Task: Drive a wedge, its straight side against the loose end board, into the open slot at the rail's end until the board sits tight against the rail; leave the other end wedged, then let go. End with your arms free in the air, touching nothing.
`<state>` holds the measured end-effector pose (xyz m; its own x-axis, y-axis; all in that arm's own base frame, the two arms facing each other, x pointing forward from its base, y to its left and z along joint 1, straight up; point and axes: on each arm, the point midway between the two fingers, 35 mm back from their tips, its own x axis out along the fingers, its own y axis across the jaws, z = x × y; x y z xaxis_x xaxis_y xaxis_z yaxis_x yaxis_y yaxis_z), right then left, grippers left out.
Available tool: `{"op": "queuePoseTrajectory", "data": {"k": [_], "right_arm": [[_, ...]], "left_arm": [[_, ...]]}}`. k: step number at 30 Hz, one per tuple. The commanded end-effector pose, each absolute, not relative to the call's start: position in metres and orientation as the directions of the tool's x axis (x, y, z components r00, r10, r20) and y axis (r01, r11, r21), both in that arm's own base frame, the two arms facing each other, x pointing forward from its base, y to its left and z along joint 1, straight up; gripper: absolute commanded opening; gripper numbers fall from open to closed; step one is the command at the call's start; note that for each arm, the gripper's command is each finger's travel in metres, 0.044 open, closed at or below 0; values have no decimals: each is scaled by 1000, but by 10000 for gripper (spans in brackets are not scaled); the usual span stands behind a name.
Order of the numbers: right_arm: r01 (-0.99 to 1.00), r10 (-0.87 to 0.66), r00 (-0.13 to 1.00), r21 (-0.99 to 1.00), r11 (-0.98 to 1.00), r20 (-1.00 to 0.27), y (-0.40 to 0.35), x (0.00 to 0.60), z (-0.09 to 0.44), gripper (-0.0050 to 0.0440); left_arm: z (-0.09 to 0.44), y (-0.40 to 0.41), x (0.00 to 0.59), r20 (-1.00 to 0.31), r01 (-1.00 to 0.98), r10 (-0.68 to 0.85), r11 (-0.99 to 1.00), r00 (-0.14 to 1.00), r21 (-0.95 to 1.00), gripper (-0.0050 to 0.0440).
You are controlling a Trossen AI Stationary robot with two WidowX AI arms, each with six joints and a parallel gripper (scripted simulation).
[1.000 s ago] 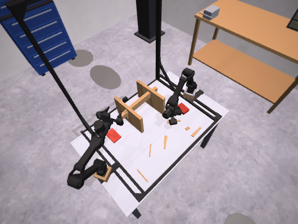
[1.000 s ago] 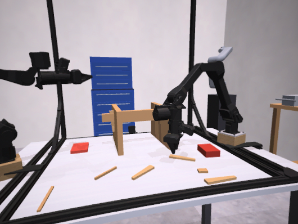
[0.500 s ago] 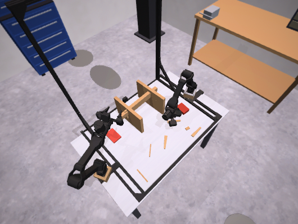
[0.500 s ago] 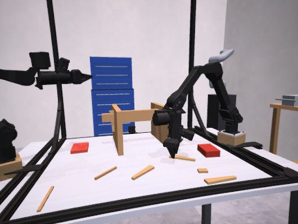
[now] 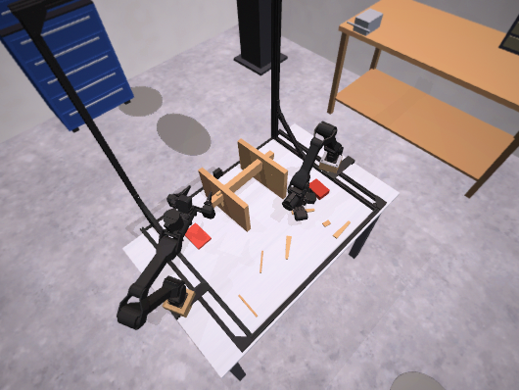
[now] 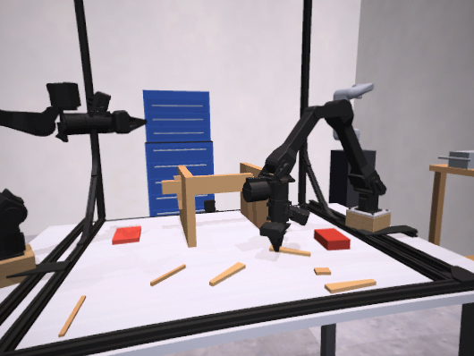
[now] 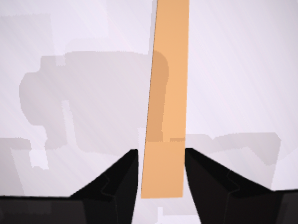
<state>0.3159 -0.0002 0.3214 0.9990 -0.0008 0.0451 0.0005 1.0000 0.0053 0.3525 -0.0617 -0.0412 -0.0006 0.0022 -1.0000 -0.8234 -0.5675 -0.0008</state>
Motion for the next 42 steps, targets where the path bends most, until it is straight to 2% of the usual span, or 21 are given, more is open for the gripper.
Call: {"op": "queuePoseTrajectory", "data": {"k": [1, 9, 12, 14, 19, 21, 29, 34, 36, 42], "right_arm": [[0, 0, 999, 0, 1000, 50, 0, 316, 323, 440], [0, 0, 999, 0, 1000, 50, 0, 316, 323, 440], [0, 0, 999, 0, 1000, 50, 0, 316, 323, 440], [0, 0, 999, 0, 1000, 50, 0, 316, 323, 440], [0, 0, 999, 0, 1000, 50, 0, 316, 323, 440], [8, -10, 999, 32, 999, 49, -4, 322, 323, 392], [107, -133, 990, 393, 913, 39, -67, 400, 304, 200], [150, -210, 977, 599, 787, 32, -121, 440, 274, 197], [150, -210, 977, 599, 787, 32, -121, 440, 274, 197], [155, -293, 956, 806, 572, 24, -189, 472, 221, 197]], "left_arm": [[-42, -62, 353, -1000, -822, 0, -570, 0, 0, 113], [-42, -62, 353, -1000, -822, 0, -570, 0, 0, 67], [-12, -62, 354, -1000, -822, 0, -570, 0, 0, 0], [15, -62, 353, -1000, -822, 0, -570, 0, 0, 0], [19, -62, 352, -1000, -822, 0, -570, 0, 0, 0], [19, -62, 352, -1000, -822, 0, -570, 0, 0, 0], [19, -62, 352, -1000, -822, 0, -570, 0, 0, 0], [19, -62, 352, -1000, -822, 0, -570, 0, 0, 0], [19, -62, 352, -1000, -822, 0, -570, 0, 0, 0], [19, -62, 352, -1000, -822, 0, -570, 0, 0, 0]]}}
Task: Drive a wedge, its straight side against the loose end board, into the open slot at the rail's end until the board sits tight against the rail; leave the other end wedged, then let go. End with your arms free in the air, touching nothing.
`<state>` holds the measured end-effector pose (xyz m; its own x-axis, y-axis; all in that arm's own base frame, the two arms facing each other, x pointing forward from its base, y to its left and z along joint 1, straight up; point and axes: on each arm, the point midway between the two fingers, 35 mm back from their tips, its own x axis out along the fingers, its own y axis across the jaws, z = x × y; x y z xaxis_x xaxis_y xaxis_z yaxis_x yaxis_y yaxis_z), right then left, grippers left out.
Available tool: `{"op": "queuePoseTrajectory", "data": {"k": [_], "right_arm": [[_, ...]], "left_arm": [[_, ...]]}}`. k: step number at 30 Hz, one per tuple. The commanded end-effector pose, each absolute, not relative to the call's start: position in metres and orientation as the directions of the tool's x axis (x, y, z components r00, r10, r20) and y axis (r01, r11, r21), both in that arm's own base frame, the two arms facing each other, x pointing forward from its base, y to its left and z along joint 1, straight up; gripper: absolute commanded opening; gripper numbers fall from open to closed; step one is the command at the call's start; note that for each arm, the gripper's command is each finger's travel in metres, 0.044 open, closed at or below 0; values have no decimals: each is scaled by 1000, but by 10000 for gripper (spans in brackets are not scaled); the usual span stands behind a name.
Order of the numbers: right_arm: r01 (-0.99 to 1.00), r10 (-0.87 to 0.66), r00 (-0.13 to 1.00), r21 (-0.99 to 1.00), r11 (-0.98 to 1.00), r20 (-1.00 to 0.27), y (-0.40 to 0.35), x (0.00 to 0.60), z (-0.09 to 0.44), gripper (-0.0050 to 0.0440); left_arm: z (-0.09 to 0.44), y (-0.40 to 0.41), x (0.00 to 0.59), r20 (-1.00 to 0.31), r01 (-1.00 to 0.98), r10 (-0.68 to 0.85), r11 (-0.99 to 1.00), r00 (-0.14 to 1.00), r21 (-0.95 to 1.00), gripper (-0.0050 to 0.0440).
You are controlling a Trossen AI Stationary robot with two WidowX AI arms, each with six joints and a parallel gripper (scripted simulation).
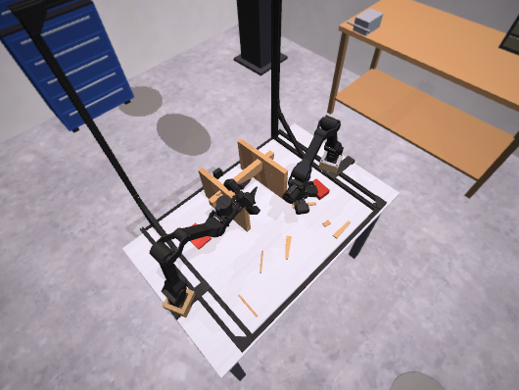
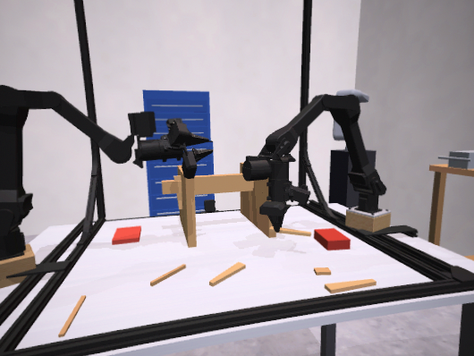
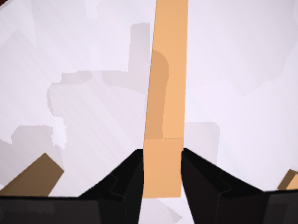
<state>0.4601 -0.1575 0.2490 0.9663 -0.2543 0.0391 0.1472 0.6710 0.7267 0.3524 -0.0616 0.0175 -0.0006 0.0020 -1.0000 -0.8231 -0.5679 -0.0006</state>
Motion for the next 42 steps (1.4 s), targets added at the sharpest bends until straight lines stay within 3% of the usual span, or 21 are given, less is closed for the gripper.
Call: {"op": "queuePoseTrajectory", "data": {"k": [1, 9, 11, 15, 22, 28, 35, 42], "right_arm": [[150, -304, 952, 835, 530, 23, -201, 476, 210, 197], [59, -395, 919, 986, 156, 8, -284, 480, 112, 197], [59, -395, 919, 986, 156, 8, -284, 480, 112, 197], [3, -447, 894, 1000, 7, 0, -322, 465, 64, 197], [0, -450, 893, 1000, 0, 0, -324, 464, 61, 197], [0, -450, 893, 1000, 0, 0, -324, 464, 61, 197], [0, -450, 893, 1000, 0, 0, -324, 464, 61, 197], [0, -450, 893, 1000, 0, 0, -324, 464, 61, 197]], "left_arm": [[19, -62, 352, -1000, -822, 0, -570, 0, 0, 0], [19, -62, 352, -1000, -822, 0, -570, 0, 0, 0], [19, -62, 352, -1000, -822, 0, -570, 0, 0, 0], [19, -62, 352, -1000, -822, 0, -570, 0, 0, 0], [19, -61, 353, -1000, -828, -2, -561, 3, -1, 0], [31, -58, 358, -999, -914, -23, -405, 42, -30, 0], [41, -45, 351, -999, -998, -17, 61, 34, -35, 0], [49, -36, 345, -1000, -883, -12, 468, 26, -29, 0]]}}
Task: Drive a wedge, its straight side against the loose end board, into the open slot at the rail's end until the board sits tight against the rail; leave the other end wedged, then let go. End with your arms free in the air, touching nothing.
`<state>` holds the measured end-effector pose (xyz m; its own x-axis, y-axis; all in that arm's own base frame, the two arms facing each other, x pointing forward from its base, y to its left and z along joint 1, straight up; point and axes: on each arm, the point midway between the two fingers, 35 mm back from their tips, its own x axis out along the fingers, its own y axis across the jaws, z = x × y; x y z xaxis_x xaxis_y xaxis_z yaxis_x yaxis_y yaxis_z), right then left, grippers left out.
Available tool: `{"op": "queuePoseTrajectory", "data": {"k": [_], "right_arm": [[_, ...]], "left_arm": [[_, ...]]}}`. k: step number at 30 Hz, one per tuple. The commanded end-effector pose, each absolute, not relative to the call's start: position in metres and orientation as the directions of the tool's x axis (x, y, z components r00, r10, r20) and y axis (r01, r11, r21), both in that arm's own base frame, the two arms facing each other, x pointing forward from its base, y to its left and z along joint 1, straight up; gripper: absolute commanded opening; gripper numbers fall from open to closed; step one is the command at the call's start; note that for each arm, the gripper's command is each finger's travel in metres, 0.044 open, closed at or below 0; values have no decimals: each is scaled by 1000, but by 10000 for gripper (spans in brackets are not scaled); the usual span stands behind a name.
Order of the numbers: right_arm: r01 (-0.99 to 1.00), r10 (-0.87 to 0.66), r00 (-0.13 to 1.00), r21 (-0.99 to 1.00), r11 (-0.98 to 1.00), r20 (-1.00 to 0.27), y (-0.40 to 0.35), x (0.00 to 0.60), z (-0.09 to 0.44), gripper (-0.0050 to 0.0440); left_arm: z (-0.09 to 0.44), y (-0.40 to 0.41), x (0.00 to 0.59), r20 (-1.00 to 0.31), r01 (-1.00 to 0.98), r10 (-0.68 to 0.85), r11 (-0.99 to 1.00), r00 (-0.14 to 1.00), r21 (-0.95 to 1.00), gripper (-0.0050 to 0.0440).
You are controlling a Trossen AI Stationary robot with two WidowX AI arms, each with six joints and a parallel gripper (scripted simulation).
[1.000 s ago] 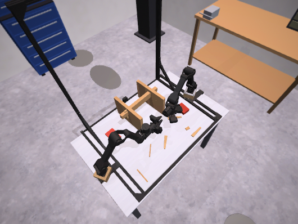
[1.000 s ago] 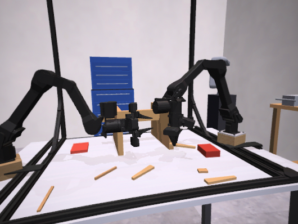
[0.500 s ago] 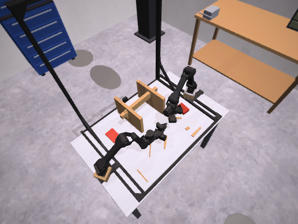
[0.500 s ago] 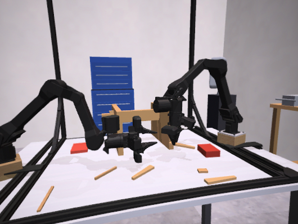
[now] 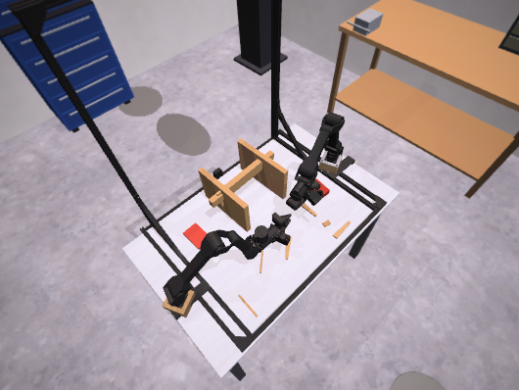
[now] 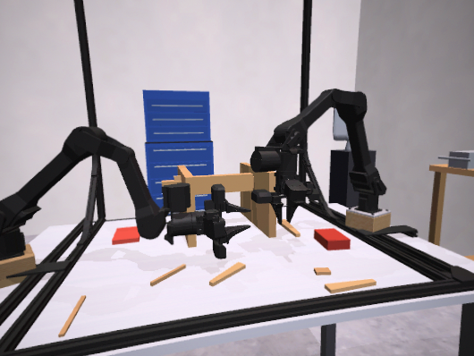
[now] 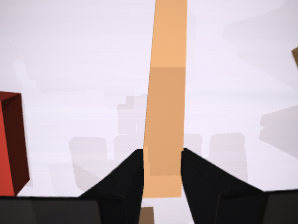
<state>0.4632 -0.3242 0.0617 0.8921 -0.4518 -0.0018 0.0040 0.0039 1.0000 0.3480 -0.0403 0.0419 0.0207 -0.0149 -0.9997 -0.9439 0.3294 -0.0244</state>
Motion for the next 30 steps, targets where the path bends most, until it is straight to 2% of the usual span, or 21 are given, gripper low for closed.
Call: {"op": "queuePoseTrajectory", "data": {"k": [1, 3, 8, 15, 18, 20, 25, 30], "right_arm": [[0, -450, 893, 1000, 0, 0, -324, 464, 61, 197], [0, -450, 893, 1000, 0, 0, -324, 464, 61, 197], [0, -450, 893, 1000, 0, 0, -324, 464, 61, 197], [0, -450, 893, 1000, 0, 0, -324, 464, 61, 197], [0, -450, 893, 1000, 0, 0, -324, 464, 61, 197], [0, -450, 893, 1000, 0, 0, -324, 464, 61, 197], [0, -450, 893, 1000, 0, 0, -324, 464, 61, 197], [0, -450, 893, 1000, 0, 0, -324, 464, 61, 197]], "left_arm": [[50, -34, 345, -1000, -853, -12, 521, 25, -28, 0], [50, -34, 345, -1000, -853, -12, 521, 25, -28, 0], [56, -26, 339, -1000, -613, -8, 790, 19, -18, 0], [64, -17, 332, -1000, -234, -4, 972, 11, -7, 0], [67, -13, 329, -1000, -53, -3, 999, 7, -3, 0], [67, -13, 329, -1000, -53, -3, 999, 7, -3, 0], [73, -6, 323, -1000, 305, 0, 952, 1, 0, 0], [74, -5, 322, -1000, 363, 0, 932, 0, 0, 0]]}}
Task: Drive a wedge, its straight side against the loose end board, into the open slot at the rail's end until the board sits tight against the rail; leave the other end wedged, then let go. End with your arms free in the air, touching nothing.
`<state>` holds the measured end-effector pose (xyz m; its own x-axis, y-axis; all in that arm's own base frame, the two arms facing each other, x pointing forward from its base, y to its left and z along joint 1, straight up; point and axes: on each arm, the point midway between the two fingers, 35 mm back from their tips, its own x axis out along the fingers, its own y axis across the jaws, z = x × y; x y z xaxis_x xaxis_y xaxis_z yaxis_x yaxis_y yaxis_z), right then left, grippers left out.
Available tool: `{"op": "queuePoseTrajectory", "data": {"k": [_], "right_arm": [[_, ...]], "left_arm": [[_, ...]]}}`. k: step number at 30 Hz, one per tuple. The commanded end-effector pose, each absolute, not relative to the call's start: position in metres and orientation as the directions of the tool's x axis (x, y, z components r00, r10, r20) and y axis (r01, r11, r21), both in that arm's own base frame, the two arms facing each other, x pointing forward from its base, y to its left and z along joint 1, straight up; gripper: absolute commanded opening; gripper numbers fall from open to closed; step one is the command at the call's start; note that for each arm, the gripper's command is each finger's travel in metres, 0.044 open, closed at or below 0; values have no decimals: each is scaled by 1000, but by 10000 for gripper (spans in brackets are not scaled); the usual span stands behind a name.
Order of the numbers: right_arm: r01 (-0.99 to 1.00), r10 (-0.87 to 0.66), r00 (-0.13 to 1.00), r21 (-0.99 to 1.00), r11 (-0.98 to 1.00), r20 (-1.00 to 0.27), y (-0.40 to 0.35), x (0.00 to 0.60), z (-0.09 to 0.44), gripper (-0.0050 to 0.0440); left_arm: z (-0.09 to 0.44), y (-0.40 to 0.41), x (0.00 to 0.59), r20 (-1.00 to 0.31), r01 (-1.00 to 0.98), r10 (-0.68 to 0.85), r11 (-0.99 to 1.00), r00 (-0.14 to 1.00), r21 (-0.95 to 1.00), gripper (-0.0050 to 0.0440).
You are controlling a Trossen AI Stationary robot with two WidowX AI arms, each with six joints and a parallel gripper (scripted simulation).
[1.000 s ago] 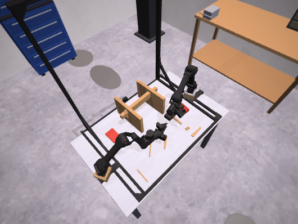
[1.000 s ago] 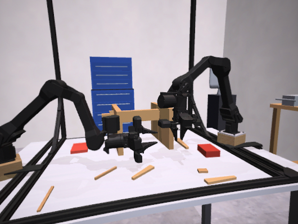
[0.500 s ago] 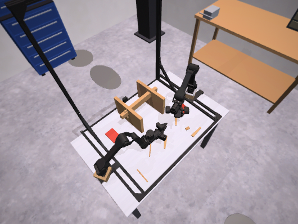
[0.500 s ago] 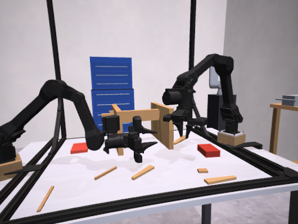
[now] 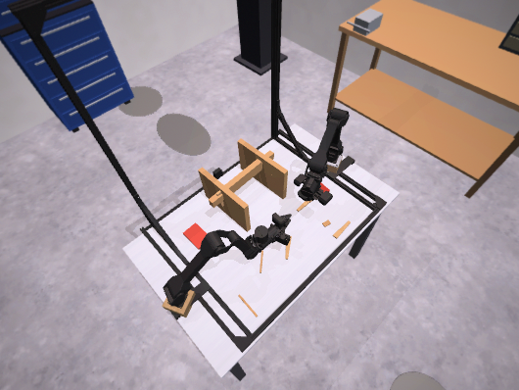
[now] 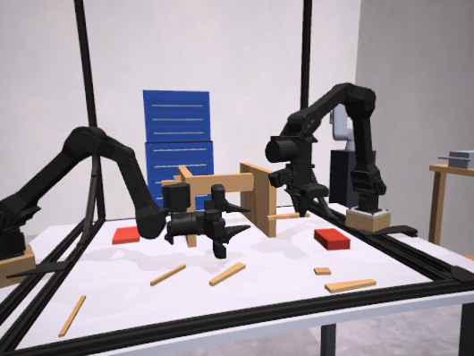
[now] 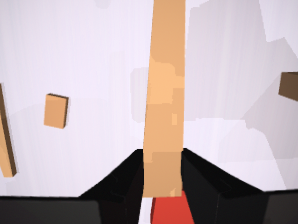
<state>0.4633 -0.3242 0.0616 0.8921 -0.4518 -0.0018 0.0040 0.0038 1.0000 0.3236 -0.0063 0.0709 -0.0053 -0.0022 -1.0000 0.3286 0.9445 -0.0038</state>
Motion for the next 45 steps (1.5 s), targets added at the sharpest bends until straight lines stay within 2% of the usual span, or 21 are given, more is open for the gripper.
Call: {"op": "queuePoseTrajectory", "data": {"k": [1, 45], "right_arm": [[0, -450, 893, 1000, 0, 0, -324, 464, 61, 197], [0, -450, 893, 1000, 0, 0, -361, 534, 60, 197]], "left_arm": [[74, -5, 322, -1000, 363, 0, 932, 0, 0, 0], [74, -5, 322, -1000, 363, 0, 932, 0, 0, 0]]}}
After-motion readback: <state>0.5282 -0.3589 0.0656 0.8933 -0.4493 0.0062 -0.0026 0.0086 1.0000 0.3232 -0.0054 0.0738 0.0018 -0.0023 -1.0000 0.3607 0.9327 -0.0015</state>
